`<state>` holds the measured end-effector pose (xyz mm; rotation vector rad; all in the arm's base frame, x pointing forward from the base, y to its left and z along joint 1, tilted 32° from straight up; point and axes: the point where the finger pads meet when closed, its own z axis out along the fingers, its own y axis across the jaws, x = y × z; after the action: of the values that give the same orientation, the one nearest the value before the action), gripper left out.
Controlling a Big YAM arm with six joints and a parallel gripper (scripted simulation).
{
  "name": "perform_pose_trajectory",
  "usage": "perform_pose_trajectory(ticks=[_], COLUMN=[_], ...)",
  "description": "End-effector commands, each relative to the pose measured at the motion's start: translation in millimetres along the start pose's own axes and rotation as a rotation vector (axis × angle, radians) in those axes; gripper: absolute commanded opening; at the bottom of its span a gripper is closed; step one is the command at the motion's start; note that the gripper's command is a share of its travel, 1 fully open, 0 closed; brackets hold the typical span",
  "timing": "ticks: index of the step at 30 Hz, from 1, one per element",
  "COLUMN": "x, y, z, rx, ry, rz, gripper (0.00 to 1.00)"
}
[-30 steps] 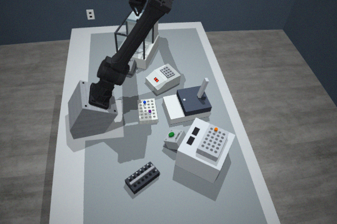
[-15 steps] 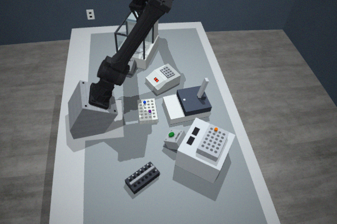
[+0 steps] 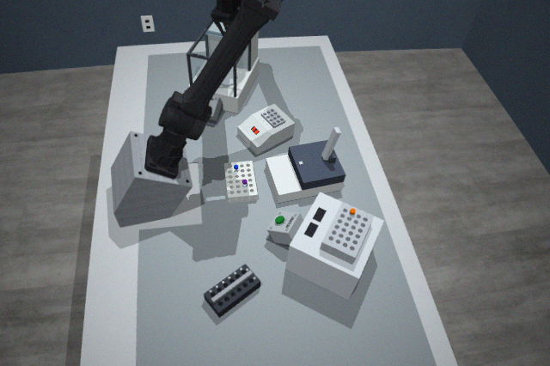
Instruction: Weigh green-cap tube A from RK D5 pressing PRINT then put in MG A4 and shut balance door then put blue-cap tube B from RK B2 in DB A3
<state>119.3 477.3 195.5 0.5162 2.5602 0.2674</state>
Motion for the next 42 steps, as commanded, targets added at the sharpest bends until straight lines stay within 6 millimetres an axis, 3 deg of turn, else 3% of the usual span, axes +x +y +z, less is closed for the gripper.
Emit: perform_pose_trajectory(ticks=[1,41,42], x=[-1.3,-1.3,-1.3], y=[11.5,11.5,11.5], z=[-10.5,-10.5,-10.5], rx=[-0.029,-0.029,-0.029], ry=[0.011,0.011,0.011], rz=[0.007,0.007,0.007], gripper=[0.30,0.30,0.06])
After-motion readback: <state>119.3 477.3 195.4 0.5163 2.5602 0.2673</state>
